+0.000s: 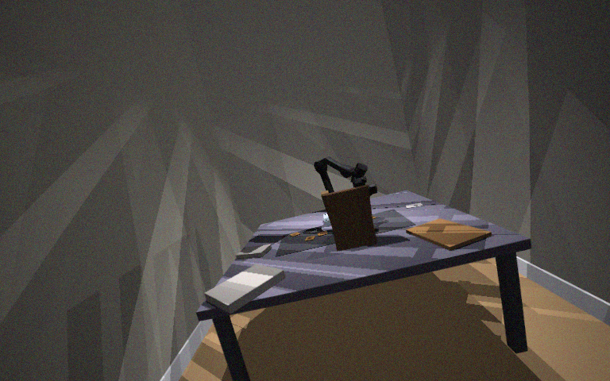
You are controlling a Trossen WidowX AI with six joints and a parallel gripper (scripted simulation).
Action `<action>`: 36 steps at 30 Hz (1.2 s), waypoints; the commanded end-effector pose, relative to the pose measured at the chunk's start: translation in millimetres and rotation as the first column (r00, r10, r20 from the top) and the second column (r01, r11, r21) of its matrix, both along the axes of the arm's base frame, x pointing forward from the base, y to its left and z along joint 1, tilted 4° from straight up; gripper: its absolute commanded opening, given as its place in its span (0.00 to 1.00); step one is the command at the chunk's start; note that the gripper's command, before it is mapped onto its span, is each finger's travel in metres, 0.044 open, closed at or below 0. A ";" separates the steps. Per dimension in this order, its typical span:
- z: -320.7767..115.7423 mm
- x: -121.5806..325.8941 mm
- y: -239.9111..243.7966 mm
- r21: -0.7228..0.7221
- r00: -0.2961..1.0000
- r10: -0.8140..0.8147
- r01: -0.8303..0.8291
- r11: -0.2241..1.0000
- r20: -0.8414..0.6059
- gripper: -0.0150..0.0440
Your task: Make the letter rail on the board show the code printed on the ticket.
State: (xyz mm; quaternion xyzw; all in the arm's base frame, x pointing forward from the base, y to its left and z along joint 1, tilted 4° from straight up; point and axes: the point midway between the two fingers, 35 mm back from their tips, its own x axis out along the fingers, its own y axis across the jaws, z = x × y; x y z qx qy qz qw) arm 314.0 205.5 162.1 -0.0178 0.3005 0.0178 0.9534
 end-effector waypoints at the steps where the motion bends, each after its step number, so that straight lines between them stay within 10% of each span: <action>1: -1.9 -1.3 -3.4 -0.005 1.000 0.006 -0.006 1.000 -0.004 0.25; 36: -1.4 0.0 -32.0 -0.007 1.000 0.006 -0.006 1.000 -0.003 0.25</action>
